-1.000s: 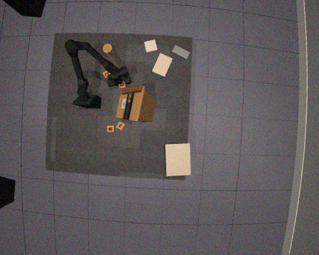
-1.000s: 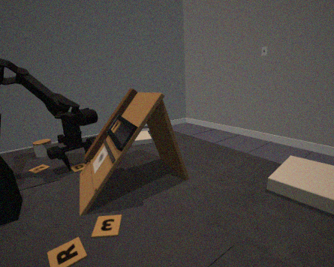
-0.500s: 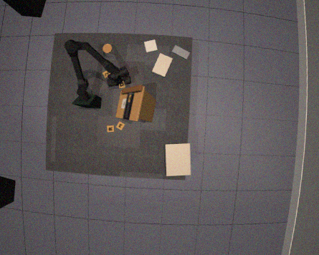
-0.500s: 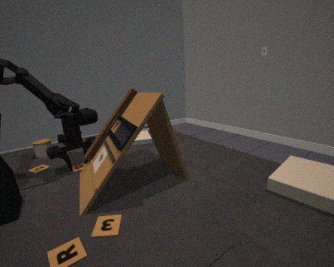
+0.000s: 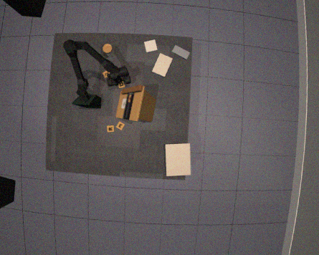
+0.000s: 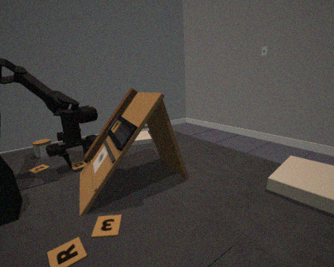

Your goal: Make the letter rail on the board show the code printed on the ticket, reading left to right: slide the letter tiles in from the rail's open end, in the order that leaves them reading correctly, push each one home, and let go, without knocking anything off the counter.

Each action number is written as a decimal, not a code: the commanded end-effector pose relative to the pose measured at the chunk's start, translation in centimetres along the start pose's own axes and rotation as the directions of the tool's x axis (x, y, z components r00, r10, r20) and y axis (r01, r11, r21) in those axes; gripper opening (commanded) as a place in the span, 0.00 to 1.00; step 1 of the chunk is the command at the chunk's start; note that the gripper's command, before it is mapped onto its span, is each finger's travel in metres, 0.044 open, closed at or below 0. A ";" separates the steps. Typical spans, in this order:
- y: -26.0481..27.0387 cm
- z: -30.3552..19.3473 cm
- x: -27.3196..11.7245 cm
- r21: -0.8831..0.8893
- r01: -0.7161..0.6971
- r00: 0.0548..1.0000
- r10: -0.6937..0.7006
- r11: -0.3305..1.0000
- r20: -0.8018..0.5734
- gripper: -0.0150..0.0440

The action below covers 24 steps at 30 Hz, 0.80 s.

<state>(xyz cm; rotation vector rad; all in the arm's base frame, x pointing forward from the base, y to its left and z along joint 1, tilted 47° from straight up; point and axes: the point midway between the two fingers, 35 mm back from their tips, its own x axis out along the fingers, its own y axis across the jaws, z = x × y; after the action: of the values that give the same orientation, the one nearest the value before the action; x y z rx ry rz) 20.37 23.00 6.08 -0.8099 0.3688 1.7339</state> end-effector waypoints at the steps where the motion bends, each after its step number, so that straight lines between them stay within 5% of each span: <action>1: 0.0 0.0 -0.3 -0.002 0.000 1.000 0.000 1.000 0.003 0.25; 24: 0.0 -0.3 -1.8 -0.002 0.000 1.000 0.000 1.000 0.003 0.25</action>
<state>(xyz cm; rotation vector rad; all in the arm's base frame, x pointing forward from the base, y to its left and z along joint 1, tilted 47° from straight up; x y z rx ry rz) 20.73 21.70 6.87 -0.8123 0.3705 1.7330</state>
